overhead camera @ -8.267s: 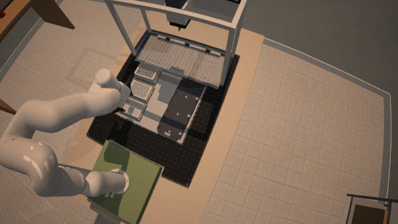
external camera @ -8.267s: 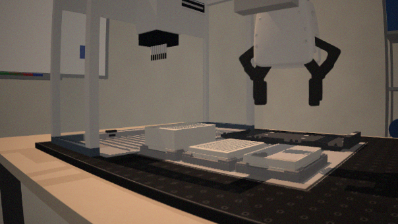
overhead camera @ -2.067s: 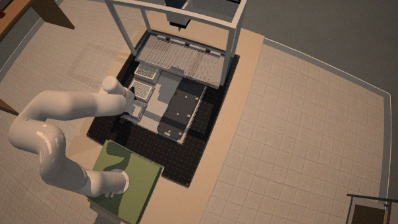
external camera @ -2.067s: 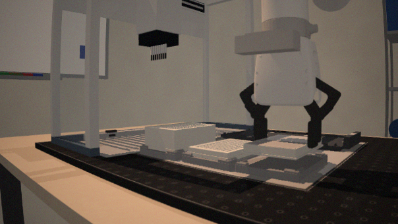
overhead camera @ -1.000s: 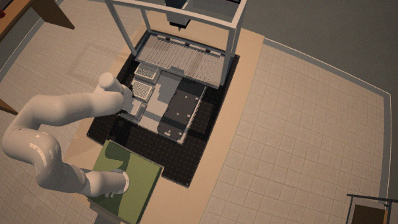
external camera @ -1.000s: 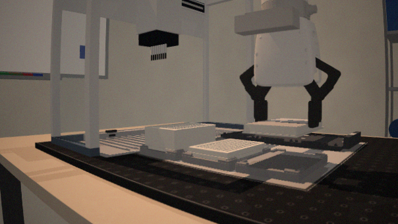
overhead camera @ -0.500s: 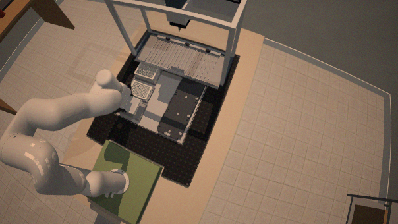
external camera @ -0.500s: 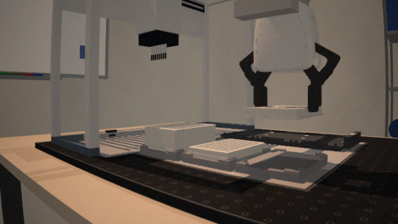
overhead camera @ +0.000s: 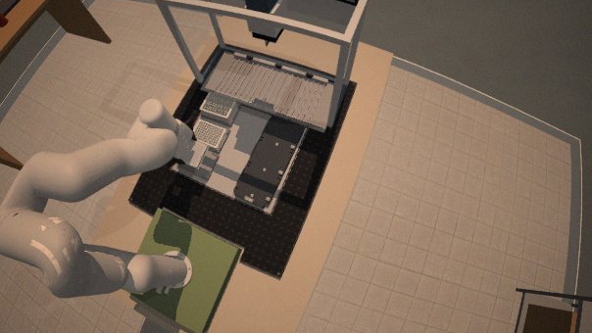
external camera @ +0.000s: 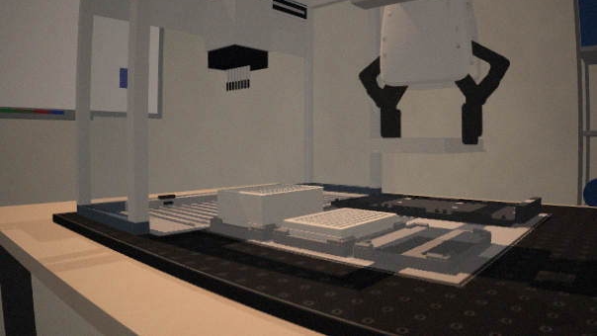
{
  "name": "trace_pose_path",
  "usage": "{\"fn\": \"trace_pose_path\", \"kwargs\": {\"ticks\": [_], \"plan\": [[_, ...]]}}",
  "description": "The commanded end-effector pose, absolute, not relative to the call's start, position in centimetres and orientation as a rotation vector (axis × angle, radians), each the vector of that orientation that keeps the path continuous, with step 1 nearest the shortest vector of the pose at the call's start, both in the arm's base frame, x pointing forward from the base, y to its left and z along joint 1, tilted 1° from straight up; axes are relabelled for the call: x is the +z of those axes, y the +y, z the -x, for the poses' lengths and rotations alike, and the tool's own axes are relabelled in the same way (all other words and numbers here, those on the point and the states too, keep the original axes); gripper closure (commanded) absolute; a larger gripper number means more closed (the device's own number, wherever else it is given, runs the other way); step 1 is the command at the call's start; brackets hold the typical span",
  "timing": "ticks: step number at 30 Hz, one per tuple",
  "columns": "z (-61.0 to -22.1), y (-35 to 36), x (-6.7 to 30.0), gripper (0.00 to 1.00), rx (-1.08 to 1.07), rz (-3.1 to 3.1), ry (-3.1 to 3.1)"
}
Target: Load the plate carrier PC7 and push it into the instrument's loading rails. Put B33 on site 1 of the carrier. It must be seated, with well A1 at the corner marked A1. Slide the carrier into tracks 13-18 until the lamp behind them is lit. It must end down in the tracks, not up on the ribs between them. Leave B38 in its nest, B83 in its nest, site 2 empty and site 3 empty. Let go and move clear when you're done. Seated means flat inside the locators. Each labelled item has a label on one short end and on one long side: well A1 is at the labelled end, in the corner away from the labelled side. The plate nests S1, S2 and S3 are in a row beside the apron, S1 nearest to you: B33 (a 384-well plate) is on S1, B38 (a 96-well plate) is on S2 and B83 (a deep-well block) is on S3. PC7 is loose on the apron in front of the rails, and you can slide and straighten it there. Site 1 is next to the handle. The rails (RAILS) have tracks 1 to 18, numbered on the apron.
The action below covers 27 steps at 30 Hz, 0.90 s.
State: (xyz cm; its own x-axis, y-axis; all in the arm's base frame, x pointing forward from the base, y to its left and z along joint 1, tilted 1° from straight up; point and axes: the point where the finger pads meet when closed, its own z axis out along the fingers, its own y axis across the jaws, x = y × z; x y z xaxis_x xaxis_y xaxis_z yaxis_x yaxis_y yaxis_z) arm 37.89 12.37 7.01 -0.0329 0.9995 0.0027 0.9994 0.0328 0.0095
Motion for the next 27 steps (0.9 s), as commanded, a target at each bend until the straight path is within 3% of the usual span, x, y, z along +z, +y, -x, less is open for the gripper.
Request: {"fn": "trace_pose_path", "kwargs": {"ticks": [1,20,27], "plan": [[-38.0,12.4,7.5,1.00,0.018,-2.180,2.253],[-38.0,12.4,8.9,1.00,0.018,-2.180,2.253],[-38.2,8.9,8.9,1.00,0.018,-2.234,2.199]]}}
